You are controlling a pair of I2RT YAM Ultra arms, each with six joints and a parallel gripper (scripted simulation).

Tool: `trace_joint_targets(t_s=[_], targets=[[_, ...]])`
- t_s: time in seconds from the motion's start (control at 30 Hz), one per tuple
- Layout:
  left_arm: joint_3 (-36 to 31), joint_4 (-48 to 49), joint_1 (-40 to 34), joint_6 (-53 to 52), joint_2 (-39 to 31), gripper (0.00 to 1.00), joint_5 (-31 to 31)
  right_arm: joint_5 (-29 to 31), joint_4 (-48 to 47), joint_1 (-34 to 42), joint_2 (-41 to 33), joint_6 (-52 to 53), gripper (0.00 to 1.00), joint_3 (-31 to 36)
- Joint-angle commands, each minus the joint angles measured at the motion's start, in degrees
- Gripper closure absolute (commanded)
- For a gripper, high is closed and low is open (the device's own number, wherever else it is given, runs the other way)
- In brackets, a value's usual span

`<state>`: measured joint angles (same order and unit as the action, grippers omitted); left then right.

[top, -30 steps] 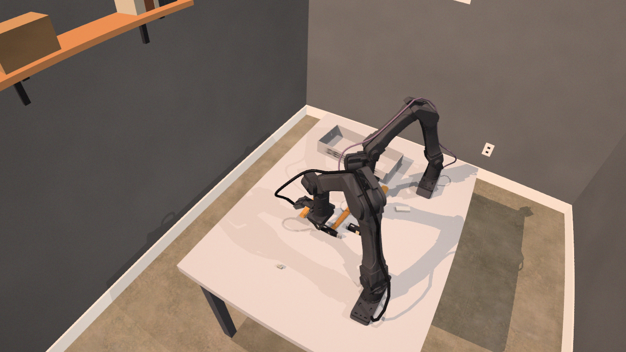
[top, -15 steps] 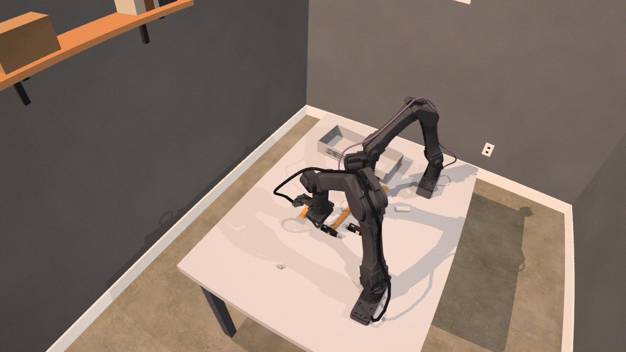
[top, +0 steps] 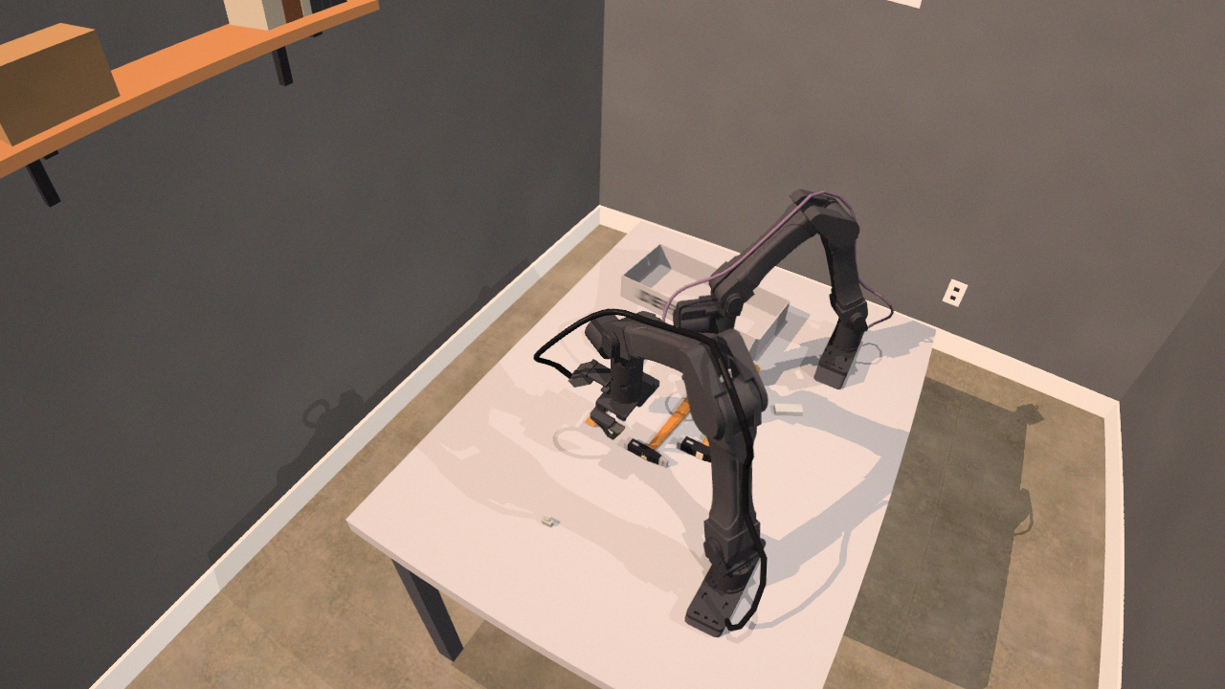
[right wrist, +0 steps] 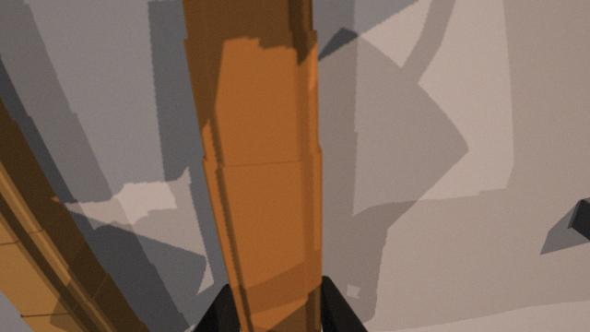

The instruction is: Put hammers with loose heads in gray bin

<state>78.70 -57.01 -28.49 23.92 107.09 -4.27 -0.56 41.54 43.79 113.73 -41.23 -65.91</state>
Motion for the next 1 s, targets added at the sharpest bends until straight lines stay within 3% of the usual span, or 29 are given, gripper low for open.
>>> trace_joint_targets(t_s=[0.0,0.37,0.6,0.97], targets=[[0.97,-2.46,-0.84,0.49,0.58,0.0,0.68,0.55,0.26,-0.14,-0.65,-0.08,0.77,0.23],[-0.63,0.34,0.01,-7.64,-0.15,0.0,-2.62,0.55,0.26,-0.14,-0.65,-0.08,0.77,0.23],[-5.68,5.64,2.69,-28.27,-2.1,0.0,-9.04,0.55,0.26,-0.14,-0.65,-0.08,0.77,0.23],[-10.9,10.59,6.19,-48.75,-3.65,0.0,-16.46,0.55,0.26,-0.14,-0.65,-0.08,0.77,0.23]])
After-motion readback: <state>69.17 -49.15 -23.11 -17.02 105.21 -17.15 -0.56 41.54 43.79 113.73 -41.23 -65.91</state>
